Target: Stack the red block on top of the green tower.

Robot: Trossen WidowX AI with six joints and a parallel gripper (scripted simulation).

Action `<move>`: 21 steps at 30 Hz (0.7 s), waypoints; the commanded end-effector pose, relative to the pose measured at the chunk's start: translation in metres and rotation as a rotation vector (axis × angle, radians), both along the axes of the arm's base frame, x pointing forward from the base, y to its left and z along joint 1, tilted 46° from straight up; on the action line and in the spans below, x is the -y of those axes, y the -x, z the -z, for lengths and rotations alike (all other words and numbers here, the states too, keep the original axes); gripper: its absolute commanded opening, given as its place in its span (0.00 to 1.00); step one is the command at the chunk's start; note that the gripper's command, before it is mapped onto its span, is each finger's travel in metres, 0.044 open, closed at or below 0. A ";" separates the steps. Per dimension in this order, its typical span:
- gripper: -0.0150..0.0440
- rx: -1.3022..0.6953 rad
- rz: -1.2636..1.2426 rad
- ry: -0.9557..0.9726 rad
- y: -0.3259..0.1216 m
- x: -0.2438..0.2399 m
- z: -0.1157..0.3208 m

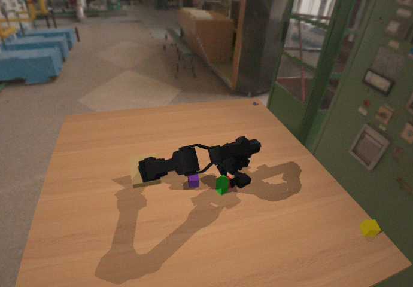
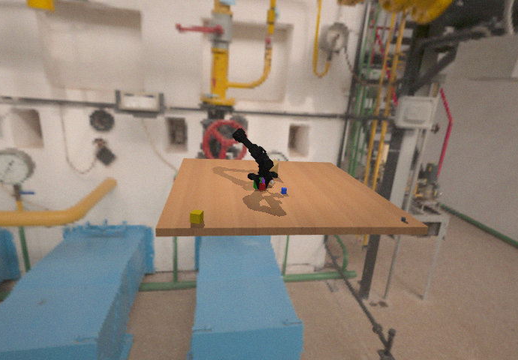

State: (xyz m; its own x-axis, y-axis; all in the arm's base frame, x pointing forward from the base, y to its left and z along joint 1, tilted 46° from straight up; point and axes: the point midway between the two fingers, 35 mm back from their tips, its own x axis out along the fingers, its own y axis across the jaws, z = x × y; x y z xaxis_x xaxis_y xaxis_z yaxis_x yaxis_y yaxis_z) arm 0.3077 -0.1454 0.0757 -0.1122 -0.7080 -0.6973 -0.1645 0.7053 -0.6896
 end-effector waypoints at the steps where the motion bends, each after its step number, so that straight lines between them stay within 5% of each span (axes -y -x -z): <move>1: 0.51 -0.003 -0.002 0.002 0.000 0.000 0.000; 8: 0.43 -0.003 -0.002 0.002 0.000 0.000 0.000; 12: 0.25 -0.003 -0.002 0.001 -0.001 -0.007 -0.006; 21: 0.25 -0.003 -0.002 0.000 -0.006 -0.037 -0.036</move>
State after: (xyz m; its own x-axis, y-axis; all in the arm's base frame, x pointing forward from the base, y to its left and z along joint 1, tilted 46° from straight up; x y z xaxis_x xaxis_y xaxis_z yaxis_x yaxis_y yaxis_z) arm 0.3120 -0.1179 0.1018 -0.1150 -0.7101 -0.6946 -0.1729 0.7029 -0.6899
